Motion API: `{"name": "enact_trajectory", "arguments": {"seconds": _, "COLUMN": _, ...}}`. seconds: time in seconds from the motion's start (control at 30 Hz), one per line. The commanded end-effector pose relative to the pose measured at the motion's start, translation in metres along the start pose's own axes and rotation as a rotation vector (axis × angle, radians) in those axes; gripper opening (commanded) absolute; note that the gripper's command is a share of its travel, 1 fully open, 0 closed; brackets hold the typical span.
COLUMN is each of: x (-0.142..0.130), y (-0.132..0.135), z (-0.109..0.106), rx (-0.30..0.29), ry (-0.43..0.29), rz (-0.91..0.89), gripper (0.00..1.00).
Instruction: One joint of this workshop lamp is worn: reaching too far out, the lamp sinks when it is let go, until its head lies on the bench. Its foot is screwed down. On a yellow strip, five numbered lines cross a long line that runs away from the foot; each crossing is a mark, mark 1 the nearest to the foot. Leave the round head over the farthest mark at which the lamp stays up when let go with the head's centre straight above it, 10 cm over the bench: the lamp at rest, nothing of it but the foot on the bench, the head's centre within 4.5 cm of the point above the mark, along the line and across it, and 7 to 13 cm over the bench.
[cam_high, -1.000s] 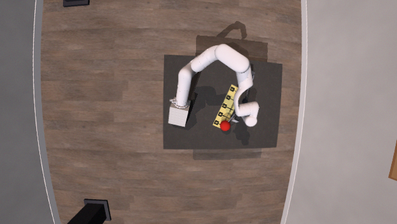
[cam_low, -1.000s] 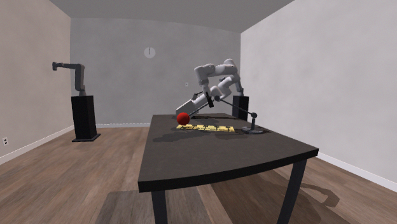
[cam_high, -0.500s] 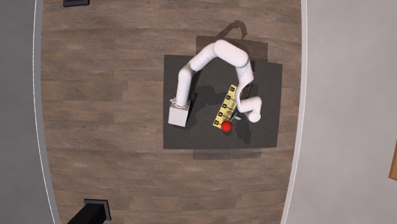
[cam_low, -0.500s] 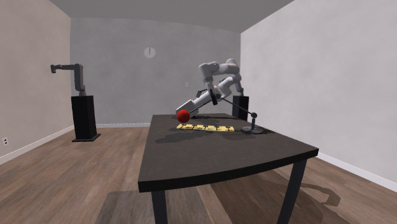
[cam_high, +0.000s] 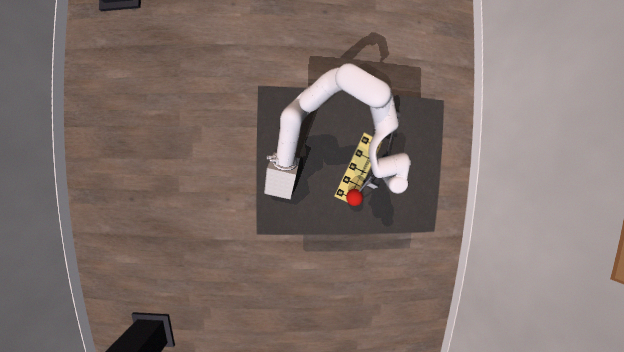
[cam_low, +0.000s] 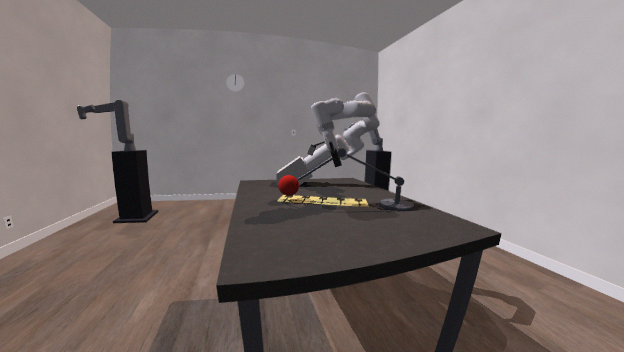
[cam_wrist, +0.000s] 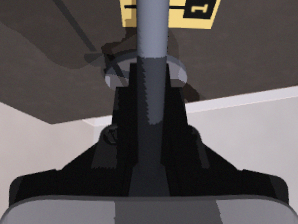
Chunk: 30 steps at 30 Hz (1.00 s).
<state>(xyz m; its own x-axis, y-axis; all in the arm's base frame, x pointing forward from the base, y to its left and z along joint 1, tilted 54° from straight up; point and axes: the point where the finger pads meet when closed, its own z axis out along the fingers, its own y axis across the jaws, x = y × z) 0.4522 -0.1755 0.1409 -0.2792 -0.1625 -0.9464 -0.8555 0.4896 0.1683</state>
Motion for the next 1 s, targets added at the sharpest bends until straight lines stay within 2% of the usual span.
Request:
{"name": "enact_trajectory", "arguments": {"seconds": 0.0, "x": -0.0022, "y": 0.0001, "z": 0.0007, "rx": -0.004, "ry": -0.002, "rz": -0.004, "gripper": 0.00}}
{"name": "enact_trajectory", "arguments": {"seconds": 0.97, "x": -0.0030, "y": -0.0017, "z": -0.0042, "rx": -0.004, "ry": -0.002, "rz": -0.004, "gripper": 0.00}}
